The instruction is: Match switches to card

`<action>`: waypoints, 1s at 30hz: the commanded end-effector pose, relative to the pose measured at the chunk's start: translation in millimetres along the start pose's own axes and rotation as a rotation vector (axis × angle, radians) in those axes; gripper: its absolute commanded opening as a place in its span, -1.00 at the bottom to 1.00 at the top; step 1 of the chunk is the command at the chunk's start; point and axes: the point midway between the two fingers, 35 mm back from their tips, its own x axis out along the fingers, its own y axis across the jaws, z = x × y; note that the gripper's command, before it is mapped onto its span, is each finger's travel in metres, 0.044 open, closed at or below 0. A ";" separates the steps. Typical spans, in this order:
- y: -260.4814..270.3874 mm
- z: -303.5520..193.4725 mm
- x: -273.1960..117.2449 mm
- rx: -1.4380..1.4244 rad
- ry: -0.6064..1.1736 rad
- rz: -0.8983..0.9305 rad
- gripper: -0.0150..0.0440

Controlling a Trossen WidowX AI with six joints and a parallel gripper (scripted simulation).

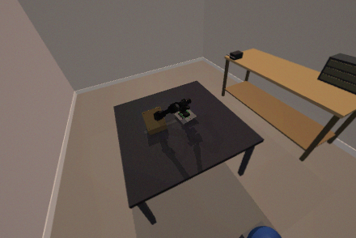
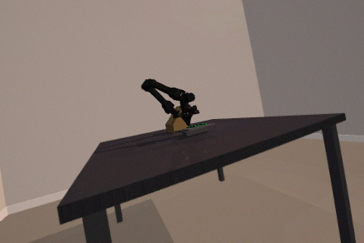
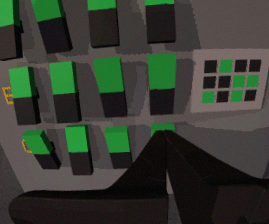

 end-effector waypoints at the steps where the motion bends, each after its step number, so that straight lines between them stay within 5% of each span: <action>1: -0.1 -1.2 1.5 -0.007 0.003 -0.005 -0.49; 23: -0.2 -1.2 4.4 -0.007 0.003 -0.005 -0.49; 30: 0.6 -3.3 -61.4 -0.007 -0.023 -0.003 -0.49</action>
